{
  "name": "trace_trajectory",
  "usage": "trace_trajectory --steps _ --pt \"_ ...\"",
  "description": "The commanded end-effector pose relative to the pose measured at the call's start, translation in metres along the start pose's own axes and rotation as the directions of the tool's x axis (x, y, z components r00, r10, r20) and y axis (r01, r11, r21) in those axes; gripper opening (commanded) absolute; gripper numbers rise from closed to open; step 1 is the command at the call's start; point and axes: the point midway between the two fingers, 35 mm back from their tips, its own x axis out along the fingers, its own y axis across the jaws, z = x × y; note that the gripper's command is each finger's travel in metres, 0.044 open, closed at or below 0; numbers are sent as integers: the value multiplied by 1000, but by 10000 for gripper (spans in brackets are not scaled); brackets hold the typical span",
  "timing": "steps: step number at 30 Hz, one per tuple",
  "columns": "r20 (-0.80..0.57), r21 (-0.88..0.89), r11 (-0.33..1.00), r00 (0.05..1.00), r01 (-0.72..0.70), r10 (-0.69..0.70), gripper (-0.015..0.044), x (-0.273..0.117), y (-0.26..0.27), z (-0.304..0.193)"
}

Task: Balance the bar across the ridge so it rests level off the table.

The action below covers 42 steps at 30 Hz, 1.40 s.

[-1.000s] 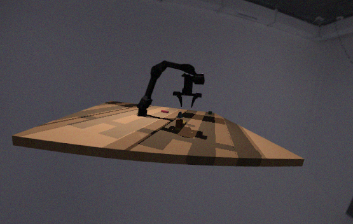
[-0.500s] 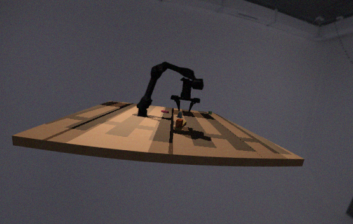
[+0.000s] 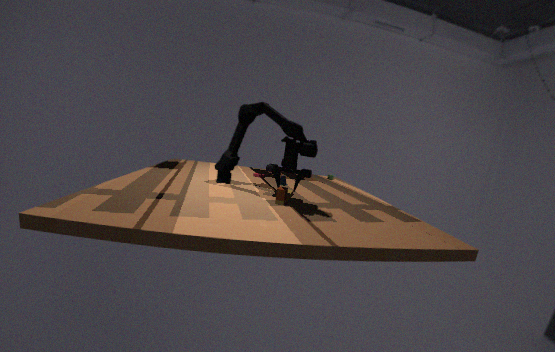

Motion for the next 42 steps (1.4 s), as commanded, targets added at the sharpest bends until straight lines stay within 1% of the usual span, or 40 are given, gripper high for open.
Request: trace_trajectory --steps 1,17,36,42 --pt "-3 -4 1000 1000 -5 5 315 5 1 0" --pt "-3 -4 1000 1000 -5 5 315 29 1 -1" --pt "-3 -4 1000 1000 -5 5 315 30 1 -1" --pt "1 0 1000 1000 -3 3 157 28 1 0"
